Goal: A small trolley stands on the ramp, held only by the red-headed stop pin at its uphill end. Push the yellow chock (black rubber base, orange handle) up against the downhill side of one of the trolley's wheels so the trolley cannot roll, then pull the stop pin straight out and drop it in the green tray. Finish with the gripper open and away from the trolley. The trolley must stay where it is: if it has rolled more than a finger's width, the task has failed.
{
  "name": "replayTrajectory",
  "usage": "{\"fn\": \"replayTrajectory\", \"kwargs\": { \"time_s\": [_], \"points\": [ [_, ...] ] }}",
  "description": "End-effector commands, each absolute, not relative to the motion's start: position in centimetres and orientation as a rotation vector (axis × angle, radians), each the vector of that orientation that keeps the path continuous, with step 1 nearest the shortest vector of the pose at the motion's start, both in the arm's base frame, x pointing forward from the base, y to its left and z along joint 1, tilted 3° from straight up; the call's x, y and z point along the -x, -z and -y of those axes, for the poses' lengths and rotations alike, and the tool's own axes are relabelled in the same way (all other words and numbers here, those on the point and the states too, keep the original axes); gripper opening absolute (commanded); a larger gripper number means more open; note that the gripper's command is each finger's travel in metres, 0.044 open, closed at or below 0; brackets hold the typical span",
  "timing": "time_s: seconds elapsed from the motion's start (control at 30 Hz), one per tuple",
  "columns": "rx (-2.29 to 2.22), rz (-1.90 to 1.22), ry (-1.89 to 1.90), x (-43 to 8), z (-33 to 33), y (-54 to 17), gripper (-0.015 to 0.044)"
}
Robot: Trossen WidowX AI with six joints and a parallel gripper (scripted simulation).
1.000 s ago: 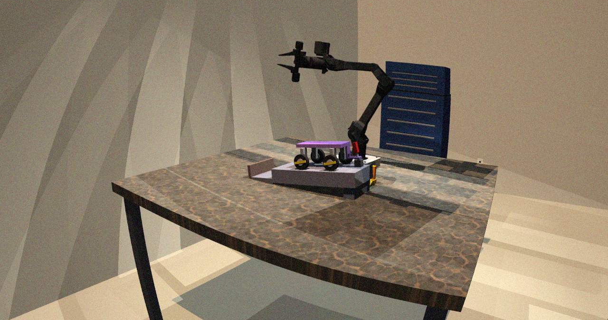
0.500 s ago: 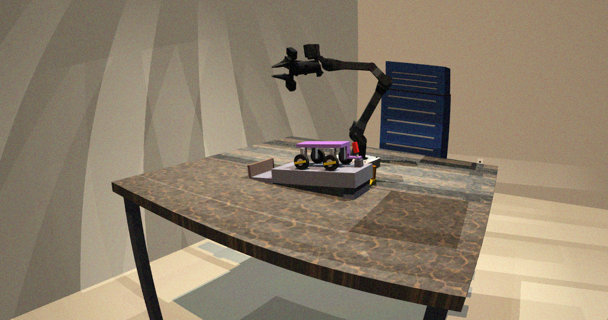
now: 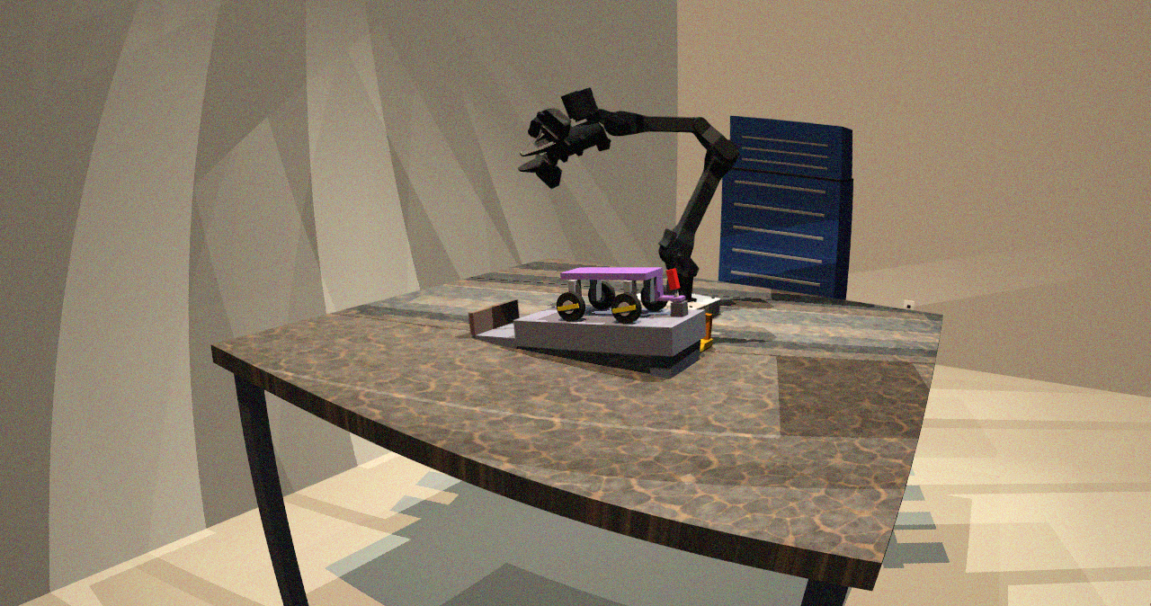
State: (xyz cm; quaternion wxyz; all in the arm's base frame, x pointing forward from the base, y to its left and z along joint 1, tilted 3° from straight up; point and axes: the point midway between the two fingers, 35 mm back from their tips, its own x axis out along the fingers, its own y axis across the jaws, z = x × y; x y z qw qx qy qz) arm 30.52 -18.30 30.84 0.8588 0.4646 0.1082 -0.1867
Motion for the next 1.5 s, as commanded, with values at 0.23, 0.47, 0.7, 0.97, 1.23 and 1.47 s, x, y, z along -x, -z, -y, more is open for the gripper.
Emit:
{"fn": "replayTrajectory", "kwargs": {
  "time_s": [0.23, 0.47, 0.7, 0.97, 1.23, 1.47],
  "points": [
    [-0.723, -0.500, 0.234, -33.0, 11.7, -27.1, 0.0190],
    [-0.564, -0.634, 0.119, -33.5, 7.8, -25.1, 0.0190],
    [-0.398, -0.751, -0.007, -33.4, 3.9, -23.3, 0.0190],
    [-0.165, -0.882, -0.192, -32.4, -0.9, -21.2, 0.0190],
    [0.065, -0.982, -0.401, -30.6, -6.3, -19.4, 0.0190],
    [0.283, -1.046, -0.594, -28.1, -10.7, -18.0, 0.0190]
  ]
}}
